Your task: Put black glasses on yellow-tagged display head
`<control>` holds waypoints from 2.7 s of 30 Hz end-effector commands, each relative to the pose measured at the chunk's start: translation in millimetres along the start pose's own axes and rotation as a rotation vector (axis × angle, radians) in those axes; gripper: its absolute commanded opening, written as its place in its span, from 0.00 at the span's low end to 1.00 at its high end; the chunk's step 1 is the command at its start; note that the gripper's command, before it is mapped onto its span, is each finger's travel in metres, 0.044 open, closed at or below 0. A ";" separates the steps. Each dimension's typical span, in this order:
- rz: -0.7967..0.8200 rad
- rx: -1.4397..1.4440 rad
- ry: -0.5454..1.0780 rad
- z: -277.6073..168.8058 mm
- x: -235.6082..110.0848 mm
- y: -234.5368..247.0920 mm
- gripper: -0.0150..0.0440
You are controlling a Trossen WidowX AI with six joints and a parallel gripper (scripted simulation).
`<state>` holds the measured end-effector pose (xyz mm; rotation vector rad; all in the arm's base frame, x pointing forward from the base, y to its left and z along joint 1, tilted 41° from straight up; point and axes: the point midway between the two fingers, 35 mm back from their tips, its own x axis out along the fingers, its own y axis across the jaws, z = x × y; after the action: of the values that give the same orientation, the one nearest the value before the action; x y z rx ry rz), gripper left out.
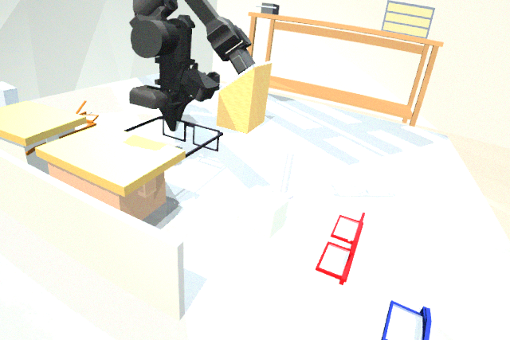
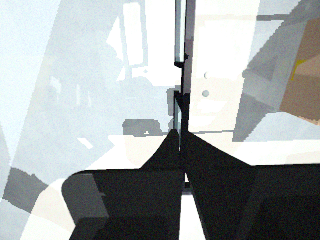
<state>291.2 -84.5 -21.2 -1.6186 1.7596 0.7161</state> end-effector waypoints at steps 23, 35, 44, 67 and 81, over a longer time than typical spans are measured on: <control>-0.003 -0.004 0.004 -0.9 0.3 -40.5 0.25; -0.004 -0.003 0.004 -1.0 0.3 -59.1 0.25; -0.005 -0.002 0.004 -1.2 0.1 -73.2 0.25; -0.006 -0.001 0.004 -1.5 -0.6 -103.8 0.25; -0.006 -0.001 0.004 -1.6 2.5 -104.2 0.25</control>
<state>394.3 -96.4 -18.7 -1.6201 1.7561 0.7101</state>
